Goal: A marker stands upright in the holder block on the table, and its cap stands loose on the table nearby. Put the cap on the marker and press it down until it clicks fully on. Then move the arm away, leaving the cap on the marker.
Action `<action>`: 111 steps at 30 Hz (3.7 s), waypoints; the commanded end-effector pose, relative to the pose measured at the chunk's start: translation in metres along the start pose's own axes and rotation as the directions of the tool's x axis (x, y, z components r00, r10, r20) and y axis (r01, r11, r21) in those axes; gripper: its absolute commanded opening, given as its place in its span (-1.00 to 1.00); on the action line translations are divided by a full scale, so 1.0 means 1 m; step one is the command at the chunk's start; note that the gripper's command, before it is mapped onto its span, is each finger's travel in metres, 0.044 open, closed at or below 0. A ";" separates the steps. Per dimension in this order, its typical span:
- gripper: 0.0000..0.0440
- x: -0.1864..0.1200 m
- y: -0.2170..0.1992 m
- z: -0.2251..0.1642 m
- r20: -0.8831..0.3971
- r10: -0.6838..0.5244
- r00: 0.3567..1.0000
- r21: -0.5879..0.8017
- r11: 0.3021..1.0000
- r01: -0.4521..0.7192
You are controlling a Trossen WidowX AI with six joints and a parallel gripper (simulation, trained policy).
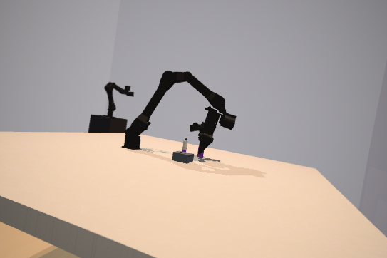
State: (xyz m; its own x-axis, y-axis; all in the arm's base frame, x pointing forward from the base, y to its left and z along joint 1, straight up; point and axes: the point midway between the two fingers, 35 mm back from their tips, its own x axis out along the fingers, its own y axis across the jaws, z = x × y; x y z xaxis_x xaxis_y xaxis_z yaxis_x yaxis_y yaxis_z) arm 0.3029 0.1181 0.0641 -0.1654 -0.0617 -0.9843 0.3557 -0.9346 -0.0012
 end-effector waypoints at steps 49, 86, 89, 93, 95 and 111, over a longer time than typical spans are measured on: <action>-1.00 -0.095 0.119 0.082 -0.068 -0.036 0.997 0.398 0.915 0.060; -1.00 -0.038 0.129 0.091 -0.046 -0.106 0.993 0.469 0.876 0.115; -1.00 -0.031 0.128 0.091 -0.044 -0.110 0.993 0.470 0.875 0.118; -1.00 -0.021 0.127 0.090 -0.044 -0.113 0.993 0.470 0.874 0.120; -0.99 -0.017 0.127 0.089 -0.045 -0.112 0.993 0.470 0.875 0.120; -0.42 -0.009 0.122 0.095 -0.021 -0.126 0.992 0.469 0.875 0.122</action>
State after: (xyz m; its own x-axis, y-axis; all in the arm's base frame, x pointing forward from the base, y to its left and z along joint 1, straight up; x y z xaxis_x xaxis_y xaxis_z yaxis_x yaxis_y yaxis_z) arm 0.2748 -0.0339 0.0996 -0.1260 0.0413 -0.9912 -0.1446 -0.9892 -0.0228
